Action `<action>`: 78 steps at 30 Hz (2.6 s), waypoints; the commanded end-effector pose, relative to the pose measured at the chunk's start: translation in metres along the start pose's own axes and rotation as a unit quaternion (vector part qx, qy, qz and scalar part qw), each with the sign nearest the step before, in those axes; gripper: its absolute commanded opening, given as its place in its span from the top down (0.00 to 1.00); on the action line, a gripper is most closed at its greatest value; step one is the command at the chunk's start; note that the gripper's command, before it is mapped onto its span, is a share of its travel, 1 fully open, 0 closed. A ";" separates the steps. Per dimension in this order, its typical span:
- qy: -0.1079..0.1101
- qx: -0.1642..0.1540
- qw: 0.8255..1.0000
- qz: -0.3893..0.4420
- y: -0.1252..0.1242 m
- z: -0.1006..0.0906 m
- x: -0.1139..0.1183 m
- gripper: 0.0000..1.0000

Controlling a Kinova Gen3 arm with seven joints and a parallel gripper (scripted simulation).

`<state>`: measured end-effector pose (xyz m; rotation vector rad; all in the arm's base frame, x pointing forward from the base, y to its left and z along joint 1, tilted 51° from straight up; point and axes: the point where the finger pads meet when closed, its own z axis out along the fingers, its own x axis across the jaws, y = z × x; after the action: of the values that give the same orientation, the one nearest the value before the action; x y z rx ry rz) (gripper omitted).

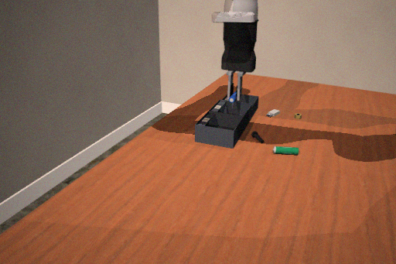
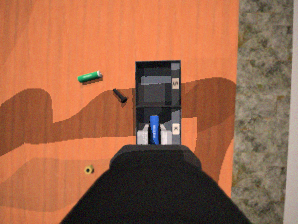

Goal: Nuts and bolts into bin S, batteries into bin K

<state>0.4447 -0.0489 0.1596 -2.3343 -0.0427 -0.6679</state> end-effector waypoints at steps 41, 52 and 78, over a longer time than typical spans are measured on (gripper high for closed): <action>0.001 -0.001 1.000 0.000 0.001 0.044 -0.001 0.69; 0.001 -0.001 1.000 0.000 0.001 0.044 -0.001 0.40; 0.001 -0.001 1.000 0.000 0.001 0.030 -0.001 0.40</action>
<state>0.4579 -0.0266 0.1368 -2.3338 -0.0435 -0.6611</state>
